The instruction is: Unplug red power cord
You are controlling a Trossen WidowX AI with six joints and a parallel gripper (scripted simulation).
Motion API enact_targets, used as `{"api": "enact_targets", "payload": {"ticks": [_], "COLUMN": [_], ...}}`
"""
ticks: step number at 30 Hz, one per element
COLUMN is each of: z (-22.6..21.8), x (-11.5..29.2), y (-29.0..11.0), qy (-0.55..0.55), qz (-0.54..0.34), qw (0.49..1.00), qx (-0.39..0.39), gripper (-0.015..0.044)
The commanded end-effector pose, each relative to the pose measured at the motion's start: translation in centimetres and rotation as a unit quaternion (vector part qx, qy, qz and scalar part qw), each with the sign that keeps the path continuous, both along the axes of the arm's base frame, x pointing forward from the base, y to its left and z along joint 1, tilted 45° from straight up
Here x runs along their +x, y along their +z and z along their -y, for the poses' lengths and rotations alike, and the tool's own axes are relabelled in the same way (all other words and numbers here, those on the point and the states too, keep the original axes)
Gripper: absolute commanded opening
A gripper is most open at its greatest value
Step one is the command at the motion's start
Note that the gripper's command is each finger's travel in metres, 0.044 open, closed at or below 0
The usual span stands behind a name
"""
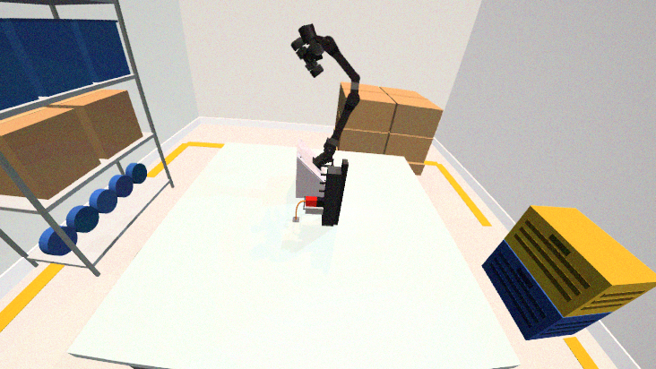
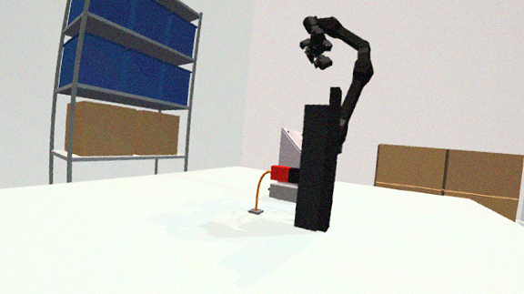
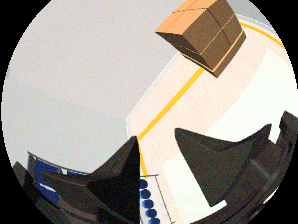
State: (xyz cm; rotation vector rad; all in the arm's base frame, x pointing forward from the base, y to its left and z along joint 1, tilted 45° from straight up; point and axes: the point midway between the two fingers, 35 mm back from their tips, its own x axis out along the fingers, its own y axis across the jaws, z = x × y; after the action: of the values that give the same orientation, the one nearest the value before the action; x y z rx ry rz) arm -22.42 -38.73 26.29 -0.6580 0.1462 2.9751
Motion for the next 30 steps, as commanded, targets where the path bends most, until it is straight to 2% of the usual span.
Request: {"api": "enact_targets", "payload": {"ticks": [1, 8, 15, 22, 30], "z": [2.1, 3.9, 2.1, -3.4, -13.4], "x": [4.5, 14.5, 25.3, 35.1, 44.0], "y": [-4.1, -11.3, -17.8, -23.2, -27.6], "qy": [0.076, 0.206, 0.318, 0.403, 0.458], "qz": [0.072, 0.195, 0.306, 0.402, 0.494], "qw": [0.993, 0.951, 0.872, 0.764, 0.611], "qx": [0.046, 0.123, 0.211, 0.305, 0.417], "gripper": [0.0160, 0.0160, 0.0160, 0.0160, 0.0160]}}
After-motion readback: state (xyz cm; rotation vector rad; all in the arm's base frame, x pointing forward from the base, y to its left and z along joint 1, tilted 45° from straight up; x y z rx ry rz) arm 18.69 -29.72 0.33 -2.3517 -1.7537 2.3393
